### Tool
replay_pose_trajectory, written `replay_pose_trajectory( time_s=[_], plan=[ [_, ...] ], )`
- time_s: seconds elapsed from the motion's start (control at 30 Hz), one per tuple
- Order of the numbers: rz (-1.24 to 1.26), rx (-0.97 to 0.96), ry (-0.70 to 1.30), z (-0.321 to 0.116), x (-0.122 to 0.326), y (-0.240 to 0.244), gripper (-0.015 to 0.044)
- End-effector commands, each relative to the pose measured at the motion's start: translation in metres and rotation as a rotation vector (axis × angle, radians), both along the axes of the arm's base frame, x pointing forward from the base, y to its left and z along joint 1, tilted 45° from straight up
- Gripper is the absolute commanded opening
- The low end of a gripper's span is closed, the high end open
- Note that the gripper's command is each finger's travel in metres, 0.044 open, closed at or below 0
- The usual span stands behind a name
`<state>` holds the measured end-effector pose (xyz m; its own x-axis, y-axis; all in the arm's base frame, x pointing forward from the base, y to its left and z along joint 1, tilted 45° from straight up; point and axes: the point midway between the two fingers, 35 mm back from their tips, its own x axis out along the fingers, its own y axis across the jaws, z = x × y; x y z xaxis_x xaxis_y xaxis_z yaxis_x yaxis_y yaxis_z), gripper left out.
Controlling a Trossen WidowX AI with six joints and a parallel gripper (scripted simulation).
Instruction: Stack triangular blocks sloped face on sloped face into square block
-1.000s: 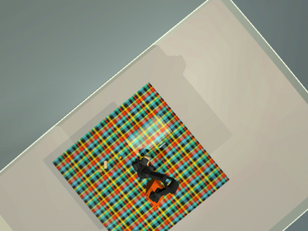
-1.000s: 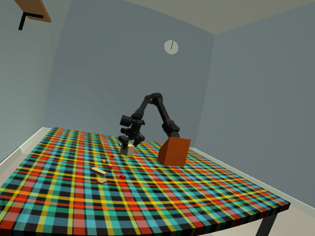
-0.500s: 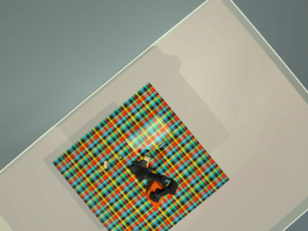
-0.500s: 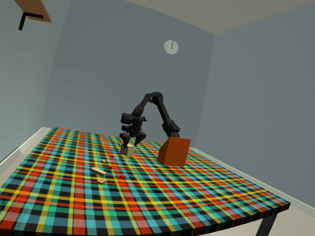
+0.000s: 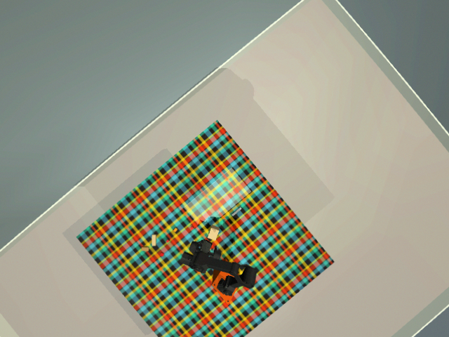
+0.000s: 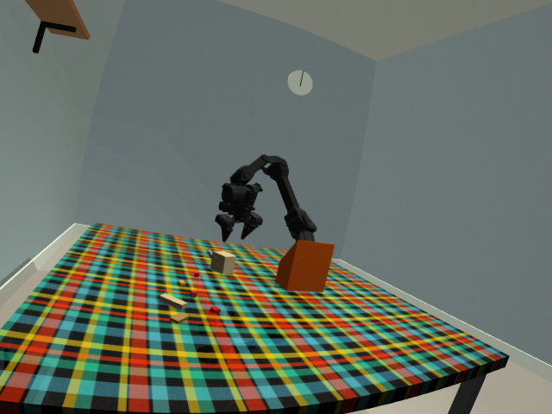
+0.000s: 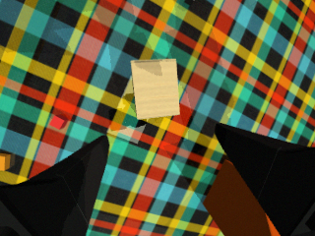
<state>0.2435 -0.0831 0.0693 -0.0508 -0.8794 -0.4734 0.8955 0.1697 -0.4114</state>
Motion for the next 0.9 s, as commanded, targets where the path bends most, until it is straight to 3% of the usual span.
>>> replay_pose_trajectory(
  time_s=[0.0,0.87],
  plan=[
    [-0.005,-0.004,-0.014,0.0093,0.0019,0.0097,0.0440],
    [0.003,-0.003,-0.006,0.0040,0.0010,0.0049,0.0440]
  ],
)
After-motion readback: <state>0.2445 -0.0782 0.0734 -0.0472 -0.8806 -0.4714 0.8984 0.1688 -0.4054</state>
